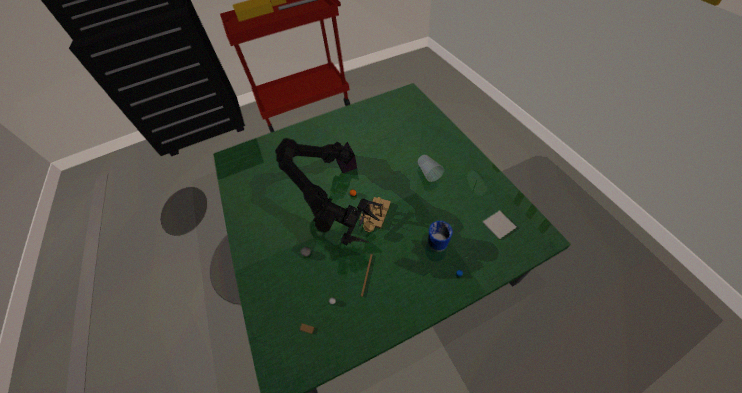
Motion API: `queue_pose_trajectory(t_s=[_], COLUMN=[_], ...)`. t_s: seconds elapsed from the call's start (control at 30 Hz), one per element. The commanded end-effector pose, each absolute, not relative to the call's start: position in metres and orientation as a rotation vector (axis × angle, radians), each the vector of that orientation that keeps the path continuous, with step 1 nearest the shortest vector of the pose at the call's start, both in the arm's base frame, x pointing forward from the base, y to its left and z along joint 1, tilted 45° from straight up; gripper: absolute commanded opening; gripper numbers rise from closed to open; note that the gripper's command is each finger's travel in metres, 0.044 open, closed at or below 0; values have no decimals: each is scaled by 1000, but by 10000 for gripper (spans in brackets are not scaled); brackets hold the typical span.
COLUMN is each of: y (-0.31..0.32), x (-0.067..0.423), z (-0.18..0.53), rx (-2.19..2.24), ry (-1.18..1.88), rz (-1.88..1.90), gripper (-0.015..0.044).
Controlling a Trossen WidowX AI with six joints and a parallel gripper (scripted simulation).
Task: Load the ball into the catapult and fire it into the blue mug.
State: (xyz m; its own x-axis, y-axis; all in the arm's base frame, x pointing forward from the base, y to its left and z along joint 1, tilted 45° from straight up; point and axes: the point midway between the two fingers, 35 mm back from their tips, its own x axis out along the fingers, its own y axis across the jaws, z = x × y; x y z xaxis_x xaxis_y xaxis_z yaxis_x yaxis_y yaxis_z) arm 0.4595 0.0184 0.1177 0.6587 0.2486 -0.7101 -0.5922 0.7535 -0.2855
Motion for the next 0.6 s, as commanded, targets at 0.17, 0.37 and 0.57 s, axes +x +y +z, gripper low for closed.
queue_pose_trajectory(t_s=[0.17, 0.37, 0.57], y=[38, 51, 61], x=[447, 435, 422], z=[87, 71, 59], rx=[-698, -814, -936], ry=[849, 937, 1019], rz=[581, 645, 714], gripper=[440, 440, 440])
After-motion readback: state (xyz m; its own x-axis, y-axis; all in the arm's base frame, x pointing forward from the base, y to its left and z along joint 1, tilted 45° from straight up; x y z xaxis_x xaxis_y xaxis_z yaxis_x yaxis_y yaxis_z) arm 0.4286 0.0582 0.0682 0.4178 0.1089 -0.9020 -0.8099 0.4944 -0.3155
